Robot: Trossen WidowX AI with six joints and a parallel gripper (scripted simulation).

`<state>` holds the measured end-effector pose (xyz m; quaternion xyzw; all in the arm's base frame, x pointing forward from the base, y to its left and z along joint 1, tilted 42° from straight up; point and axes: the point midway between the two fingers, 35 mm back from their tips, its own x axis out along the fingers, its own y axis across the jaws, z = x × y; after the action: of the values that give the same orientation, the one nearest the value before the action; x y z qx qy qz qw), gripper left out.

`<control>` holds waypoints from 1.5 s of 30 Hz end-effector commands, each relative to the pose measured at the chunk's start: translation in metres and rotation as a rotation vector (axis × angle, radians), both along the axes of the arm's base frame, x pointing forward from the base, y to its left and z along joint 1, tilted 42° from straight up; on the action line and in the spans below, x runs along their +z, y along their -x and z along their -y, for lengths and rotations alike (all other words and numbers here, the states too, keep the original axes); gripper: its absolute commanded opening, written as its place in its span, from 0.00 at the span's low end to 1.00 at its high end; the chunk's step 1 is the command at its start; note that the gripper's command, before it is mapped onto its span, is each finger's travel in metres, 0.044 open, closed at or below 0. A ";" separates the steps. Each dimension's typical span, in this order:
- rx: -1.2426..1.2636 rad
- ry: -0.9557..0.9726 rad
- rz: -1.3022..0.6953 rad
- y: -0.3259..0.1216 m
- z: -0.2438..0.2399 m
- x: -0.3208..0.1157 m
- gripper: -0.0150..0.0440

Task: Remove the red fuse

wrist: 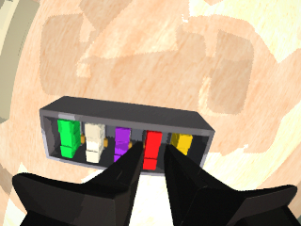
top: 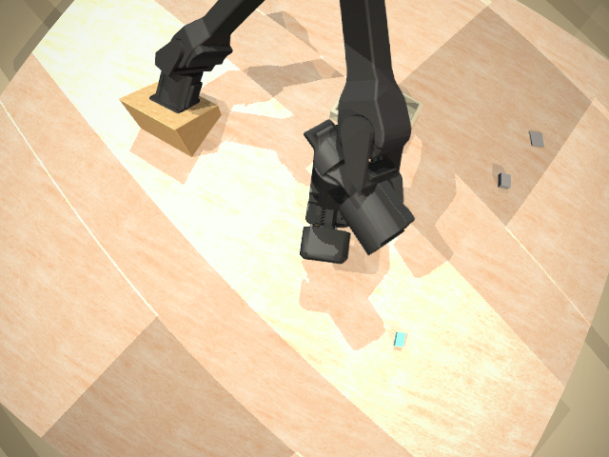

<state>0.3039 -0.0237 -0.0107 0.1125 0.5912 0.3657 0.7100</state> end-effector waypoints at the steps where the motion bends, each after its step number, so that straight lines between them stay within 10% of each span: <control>1: -0.005 -0.008 -0.012 0.002 -0.003 -0.003 0.38; 45: -0.001 -0.003 -0.008 0.001 0.005 0.005 0.25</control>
<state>0.3016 -0.0269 -0.0075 0.1200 0.5944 0.3648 0.7066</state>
